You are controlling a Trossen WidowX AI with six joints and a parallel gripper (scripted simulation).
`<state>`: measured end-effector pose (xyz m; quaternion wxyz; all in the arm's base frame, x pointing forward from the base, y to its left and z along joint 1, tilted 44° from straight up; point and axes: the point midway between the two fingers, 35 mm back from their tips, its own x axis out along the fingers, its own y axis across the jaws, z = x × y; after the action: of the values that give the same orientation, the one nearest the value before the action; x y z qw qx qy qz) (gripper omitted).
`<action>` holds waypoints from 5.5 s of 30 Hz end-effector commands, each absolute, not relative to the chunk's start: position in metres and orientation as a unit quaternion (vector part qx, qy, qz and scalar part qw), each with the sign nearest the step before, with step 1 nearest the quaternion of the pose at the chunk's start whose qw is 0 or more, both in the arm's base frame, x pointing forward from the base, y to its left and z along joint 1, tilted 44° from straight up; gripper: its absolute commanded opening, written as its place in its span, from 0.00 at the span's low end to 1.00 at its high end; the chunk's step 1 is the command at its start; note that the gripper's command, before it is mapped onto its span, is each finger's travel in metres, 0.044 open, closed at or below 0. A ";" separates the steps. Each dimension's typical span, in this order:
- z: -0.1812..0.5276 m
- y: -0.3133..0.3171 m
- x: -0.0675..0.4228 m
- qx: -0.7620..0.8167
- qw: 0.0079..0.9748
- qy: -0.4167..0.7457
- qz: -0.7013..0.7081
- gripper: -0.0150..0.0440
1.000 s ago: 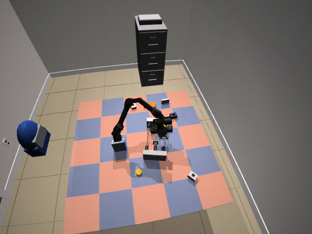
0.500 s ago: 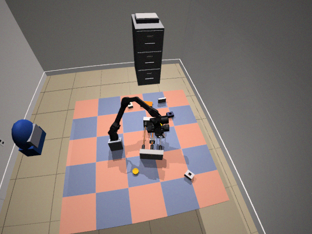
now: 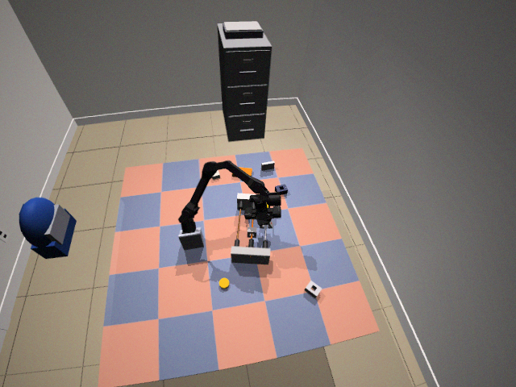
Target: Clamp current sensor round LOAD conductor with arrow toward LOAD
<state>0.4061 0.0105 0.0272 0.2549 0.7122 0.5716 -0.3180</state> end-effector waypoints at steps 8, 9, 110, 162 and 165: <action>0.026 0.010 0.415 0.681 0.242 0.607 -0.330 0.25; 0.026 0.010 0.415 0.678 0.240 0.611 -0.331 0.25; -0.016 0.050 0.416 0.662 0.231 0.630 -0.333 0.25; -0.013 0.046 0.417 0.689 0.245 0.600 -0.325 0.25; -0.010 0.043 0.417 0.704 0.252 0.582 -0.319 0.25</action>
<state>0.4156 0.0503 -0.0153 0.2443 0.6863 0.6040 -0.3234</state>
